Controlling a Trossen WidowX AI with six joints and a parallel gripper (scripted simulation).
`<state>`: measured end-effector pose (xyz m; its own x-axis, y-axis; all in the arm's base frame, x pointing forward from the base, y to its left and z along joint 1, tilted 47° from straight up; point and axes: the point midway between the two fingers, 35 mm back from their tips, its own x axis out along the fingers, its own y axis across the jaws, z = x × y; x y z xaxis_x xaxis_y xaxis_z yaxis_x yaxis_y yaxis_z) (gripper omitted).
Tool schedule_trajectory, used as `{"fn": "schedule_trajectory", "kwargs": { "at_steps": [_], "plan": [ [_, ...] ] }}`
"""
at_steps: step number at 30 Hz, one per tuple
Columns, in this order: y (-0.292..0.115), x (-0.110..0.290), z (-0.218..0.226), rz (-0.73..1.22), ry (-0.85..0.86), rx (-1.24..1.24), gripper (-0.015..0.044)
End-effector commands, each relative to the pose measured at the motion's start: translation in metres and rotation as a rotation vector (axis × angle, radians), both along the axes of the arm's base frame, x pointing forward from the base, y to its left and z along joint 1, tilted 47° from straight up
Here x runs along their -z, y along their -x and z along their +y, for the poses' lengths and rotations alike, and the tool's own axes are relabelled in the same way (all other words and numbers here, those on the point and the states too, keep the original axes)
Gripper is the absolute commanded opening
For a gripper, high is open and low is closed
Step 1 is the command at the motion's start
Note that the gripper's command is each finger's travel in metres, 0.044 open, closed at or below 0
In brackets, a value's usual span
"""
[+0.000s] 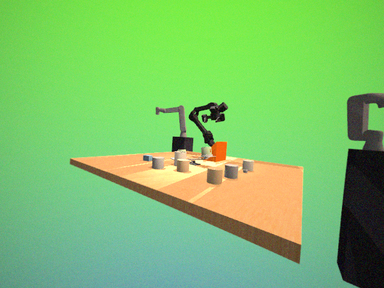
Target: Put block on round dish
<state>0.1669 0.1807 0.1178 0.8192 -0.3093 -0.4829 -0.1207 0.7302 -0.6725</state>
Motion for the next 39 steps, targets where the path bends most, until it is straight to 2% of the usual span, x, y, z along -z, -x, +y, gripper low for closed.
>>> {"fn": "schedule_trajectory", "kwargs": {
  "at_steps": [1, 8, 15, 39],
  "plan": [
    [-0.006, 0.014, -0.027, -0.014, 0.021, 0.131, 0.044],
    [-0.011, 0.03, -0.077, -0.064, 0.055, 0.355, 0.044],
    [-0.013, 0.031, -0.083, -0.055, 0.075, 0.378, 0.044],
    [-0.064, 0.02, -0.143, 0.596, 0.528, 0.291, 0.044]
  ]
}}
